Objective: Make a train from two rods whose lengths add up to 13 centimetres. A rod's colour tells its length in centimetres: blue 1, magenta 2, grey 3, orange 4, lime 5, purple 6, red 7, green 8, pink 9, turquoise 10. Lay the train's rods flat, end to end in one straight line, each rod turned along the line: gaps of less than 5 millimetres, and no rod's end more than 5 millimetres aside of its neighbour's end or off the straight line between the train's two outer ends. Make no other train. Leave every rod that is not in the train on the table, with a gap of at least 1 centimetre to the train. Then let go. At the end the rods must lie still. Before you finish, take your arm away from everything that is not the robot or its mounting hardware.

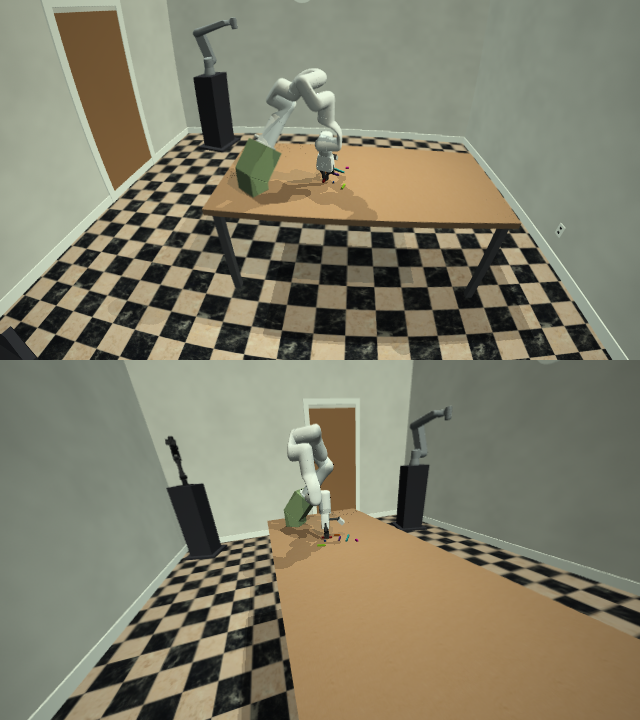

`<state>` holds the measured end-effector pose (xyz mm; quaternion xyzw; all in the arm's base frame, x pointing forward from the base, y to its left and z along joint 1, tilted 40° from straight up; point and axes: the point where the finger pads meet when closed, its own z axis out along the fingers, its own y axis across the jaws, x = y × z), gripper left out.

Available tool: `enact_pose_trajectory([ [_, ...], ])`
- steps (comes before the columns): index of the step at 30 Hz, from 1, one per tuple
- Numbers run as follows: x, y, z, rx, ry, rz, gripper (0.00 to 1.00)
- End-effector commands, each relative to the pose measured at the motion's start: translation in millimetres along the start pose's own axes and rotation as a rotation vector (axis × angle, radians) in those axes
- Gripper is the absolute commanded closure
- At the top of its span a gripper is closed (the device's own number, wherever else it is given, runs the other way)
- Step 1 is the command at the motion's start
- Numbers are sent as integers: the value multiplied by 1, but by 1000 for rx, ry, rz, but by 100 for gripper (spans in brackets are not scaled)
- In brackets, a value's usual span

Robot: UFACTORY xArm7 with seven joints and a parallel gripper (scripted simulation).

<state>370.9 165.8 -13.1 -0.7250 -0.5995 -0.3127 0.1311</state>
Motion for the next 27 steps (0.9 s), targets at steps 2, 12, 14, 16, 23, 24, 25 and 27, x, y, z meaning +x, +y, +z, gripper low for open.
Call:
enact_pose_trajectory([
  [2,0,1,0,-1,0,0,96],
  [12,0,1,0,-1,0,0,96],
  [14,0,1,0,-1,0,0,96],
  [16,0,1,0,-1,0,0,96],
  [23,0,1,0,-1,0,0,96],
  [24,0,1,-1,-1,0,0,96],
  [25,0,1,-1,-1,0,0,96],
  [27,0,1,-3,-1,0,0,96],
])
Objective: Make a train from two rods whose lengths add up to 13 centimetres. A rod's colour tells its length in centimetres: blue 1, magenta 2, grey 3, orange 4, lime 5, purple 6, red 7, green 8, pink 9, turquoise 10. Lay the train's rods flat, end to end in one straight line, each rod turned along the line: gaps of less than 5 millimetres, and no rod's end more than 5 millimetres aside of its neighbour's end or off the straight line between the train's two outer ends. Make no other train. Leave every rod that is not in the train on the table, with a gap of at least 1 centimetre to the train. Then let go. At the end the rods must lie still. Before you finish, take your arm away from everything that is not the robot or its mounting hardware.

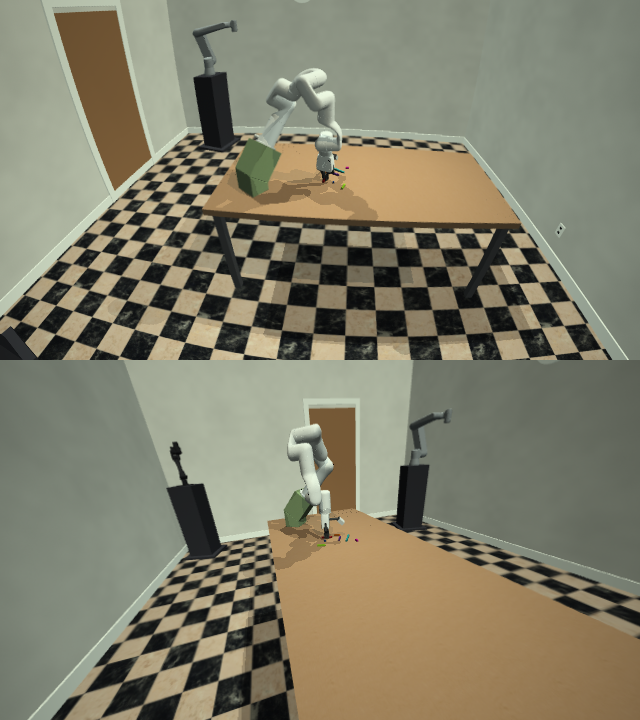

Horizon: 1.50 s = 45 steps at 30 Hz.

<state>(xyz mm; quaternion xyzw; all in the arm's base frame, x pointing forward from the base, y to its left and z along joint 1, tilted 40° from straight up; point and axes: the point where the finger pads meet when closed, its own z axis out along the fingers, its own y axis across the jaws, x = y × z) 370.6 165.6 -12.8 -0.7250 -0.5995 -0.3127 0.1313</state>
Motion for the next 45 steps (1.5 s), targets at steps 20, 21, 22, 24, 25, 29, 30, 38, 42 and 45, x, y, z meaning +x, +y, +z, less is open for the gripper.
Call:
enact_pose_trajectory([
  [20,0,1,-65,-2,0,0,96],
  [21,0,1,-68,-2,0,0,96],
  [22,0,1,-71,-2,-1,0,96],
  [24,0,1,-78,-2,0,0,96],
  [25,0,1,-78,-2,0,0,96],
  [29,0,1,-87,-2,0,0,96],
  [30,0,1,-90,-2,0,0,96],
  [38,0,1,-100,-2,-1,0,96],
  [42,0,1,-100,-2,-1,0,96],
  [45,0,1,-100,-2,-1,0,96],
])
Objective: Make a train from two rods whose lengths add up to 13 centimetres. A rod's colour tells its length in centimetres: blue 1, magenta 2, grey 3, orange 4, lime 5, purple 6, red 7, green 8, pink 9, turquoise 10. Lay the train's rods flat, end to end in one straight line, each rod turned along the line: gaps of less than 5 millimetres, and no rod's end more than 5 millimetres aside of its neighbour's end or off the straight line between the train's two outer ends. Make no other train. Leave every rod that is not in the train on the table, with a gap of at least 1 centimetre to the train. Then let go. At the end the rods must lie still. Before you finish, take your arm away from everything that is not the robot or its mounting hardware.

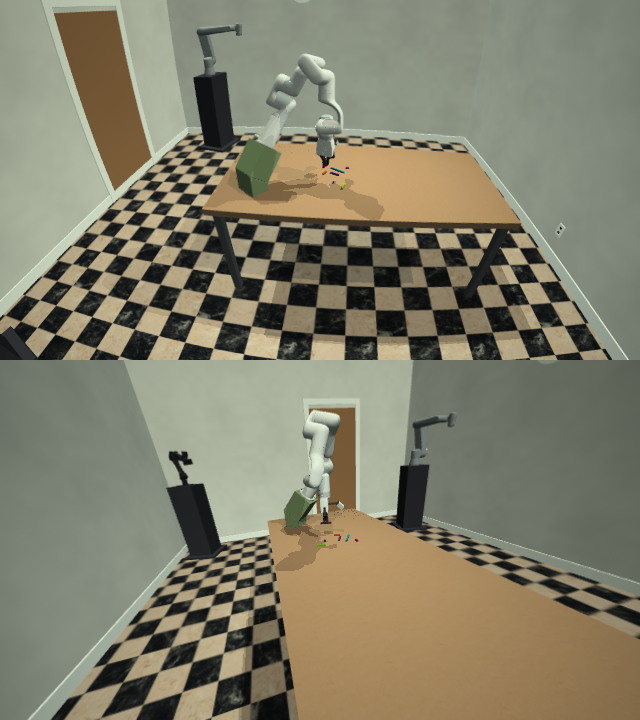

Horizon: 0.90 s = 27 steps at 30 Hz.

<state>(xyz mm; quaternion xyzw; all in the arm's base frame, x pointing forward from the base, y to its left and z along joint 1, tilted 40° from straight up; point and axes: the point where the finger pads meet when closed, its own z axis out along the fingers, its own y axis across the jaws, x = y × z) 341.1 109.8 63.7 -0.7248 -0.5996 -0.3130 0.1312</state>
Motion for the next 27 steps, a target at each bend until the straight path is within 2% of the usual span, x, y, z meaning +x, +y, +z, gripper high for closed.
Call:
enact_pose_trajectory([
  [1,0,1,-1,-1,-1,1,96],
  [3,0,1,-1,-1,-1,-5,96],
  [6,8,12,0,1,4,-177,96],
  [13,19,25,0,4,8,-394,96],
  [15,19,25,0,4,8,-394,96],
  [16,24,31,0,4,9,-490,96],
  [27,42,53,0,4,9,-843,96],
])
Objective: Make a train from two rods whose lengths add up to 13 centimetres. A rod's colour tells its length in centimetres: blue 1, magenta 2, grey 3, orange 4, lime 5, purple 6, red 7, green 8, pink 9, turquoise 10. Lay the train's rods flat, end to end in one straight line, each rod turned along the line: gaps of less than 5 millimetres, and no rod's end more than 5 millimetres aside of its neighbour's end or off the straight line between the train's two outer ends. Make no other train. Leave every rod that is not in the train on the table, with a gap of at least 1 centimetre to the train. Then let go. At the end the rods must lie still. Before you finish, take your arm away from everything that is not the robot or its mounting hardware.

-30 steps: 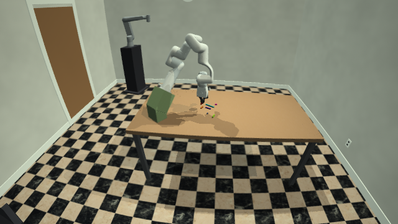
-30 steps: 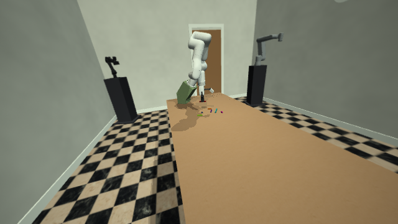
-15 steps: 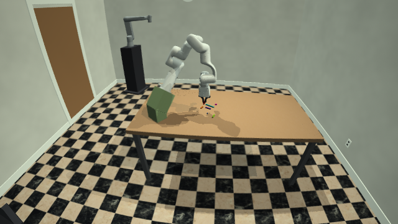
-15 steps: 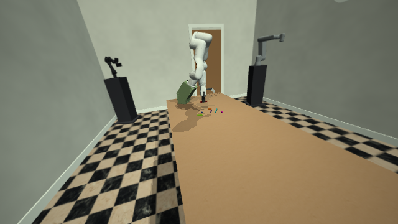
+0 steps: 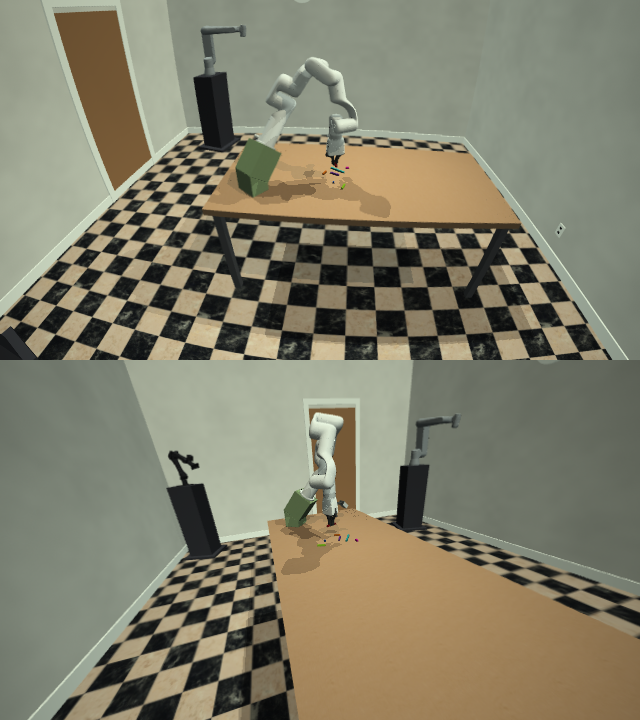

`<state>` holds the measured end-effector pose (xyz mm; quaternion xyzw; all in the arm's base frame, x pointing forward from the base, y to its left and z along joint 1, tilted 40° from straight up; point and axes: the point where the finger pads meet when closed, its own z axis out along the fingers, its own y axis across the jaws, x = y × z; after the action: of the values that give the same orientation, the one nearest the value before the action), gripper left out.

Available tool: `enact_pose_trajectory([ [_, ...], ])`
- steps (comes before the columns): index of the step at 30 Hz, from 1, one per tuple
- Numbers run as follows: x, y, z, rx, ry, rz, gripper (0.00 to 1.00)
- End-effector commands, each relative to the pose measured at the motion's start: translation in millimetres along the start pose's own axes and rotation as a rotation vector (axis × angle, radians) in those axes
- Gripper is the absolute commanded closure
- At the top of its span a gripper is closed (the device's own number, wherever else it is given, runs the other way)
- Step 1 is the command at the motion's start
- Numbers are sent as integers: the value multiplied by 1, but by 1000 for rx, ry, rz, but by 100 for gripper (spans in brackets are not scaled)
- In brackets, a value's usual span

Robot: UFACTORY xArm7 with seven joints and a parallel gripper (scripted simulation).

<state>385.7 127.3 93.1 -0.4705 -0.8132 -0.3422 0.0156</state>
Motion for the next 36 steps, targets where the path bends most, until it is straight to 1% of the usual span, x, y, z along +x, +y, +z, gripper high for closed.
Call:
enact_pose_trajectory([
  [1,-1,14,0,6,4,-167,96],
  [3,-1,19,-1,6,3,-233,96],
  [5,-1,19,-1,6,3,-233,96],
  [6,-1,27,-1,6,1,-329,96],
  [19,0,63,-2,7,-14,-736,96],
  [36,0,64,-1,7,-12,-740,96],
])
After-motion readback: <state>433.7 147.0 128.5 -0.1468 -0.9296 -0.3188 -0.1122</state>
